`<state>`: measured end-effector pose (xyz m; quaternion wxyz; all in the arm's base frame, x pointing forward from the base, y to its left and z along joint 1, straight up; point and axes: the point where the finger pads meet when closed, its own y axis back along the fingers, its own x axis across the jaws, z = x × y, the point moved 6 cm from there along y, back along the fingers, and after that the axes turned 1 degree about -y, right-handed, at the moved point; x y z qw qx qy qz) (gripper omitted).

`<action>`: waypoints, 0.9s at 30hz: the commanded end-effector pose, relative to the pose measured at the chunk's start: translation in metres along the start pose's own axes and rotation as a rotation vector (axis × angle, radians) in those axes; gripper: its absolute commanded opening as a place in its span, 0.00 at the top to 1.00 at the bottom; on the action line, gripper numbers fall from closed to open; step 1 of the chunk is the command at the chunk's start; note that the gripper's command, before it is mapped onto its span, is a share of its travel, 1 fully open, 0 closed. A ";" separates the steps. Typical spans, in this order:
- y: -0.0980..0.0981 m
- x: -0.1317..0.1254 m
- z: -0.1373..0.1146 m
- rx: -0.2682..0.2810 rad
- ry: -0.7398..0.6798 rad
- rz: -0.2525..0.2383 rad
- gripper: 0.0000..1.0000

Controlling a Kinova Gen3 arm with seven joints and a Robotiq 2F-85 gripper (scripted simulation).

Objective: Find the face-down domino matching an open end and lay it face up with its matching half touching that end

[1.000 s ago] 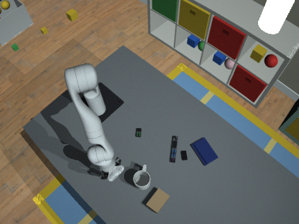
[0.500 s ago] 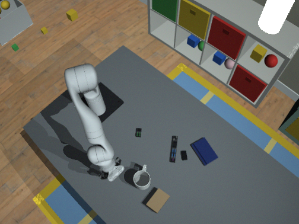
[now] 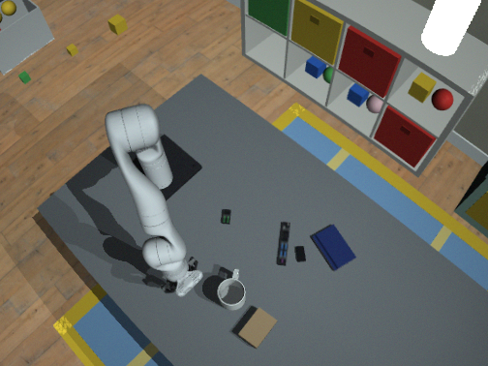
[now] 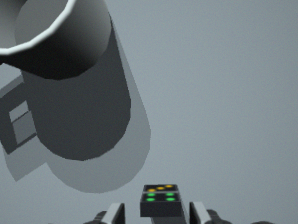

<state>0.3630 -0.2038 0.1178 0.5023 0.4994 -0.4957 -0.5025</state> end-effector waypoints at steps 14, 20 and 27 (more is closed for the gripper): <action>-0.001 0.001 -0.002 0.005 -0.007 -0.002 0.53; -0.001 0.002 -0.003 0.005 -0.007 -0.002 0.53; -0.001 0.002 -0.003 0.005 -0.007 -0.002 0.53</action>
